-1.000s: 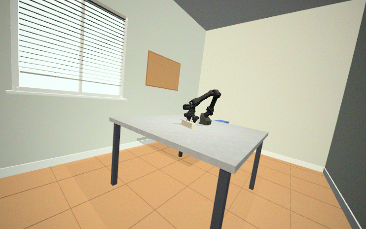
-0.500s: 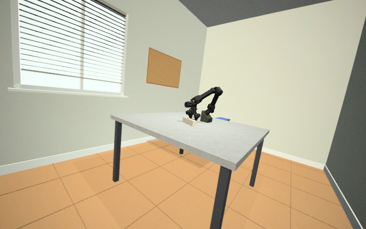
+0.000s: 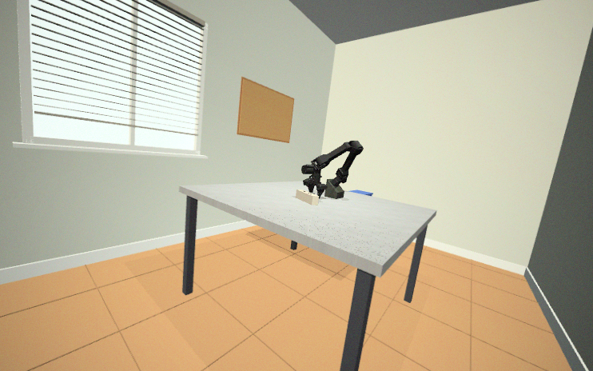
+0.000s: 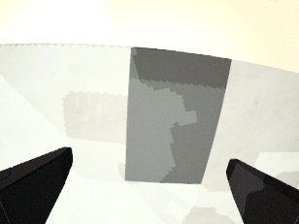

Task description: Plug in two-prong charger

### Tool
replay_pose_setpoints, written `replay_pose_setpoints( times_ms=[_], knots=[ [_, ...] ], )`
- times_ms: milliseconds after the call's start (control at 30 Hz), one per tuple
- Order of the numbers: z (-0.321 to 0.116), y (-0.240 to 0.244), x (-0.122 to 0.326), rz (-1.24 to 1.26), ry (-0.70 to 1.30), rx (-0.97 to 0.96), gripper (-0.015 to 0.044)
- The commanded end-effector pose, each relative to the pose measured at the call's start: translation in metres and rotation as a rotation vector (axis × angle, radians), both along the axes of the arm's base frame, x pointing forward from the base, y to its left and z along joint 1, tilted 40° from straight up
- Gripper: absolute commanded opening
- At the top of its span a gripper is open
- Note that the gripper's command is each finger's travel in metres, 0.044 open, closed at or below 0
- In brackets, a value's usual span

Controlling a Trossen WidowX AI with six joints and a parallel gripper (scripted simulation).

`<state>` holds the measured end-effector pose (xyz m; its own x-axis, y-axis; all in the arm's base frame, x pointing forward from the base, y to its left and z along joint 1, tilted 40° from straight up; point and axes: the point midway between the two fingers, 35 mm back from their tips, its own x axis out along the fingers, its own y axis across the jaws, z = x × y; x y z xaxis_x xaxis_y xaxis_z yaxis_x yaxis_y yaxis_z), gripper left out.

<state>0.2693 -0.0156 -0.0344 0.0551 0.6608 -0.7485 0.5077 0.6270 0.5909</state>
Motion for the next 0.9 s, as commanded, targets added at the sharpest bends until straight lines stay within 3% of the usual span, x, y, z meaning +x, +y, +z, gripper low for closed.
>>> replay_pose_setpoints(
  times_ms=[0, 867],
  knots=[
    [0.0, 0.003, -0.006, -0.002, 0.008, 0.001, 0.044],
    [0.008, 0.013, -0.026, -0.004, -0.002, -0.006, 0.044]
  ],
)
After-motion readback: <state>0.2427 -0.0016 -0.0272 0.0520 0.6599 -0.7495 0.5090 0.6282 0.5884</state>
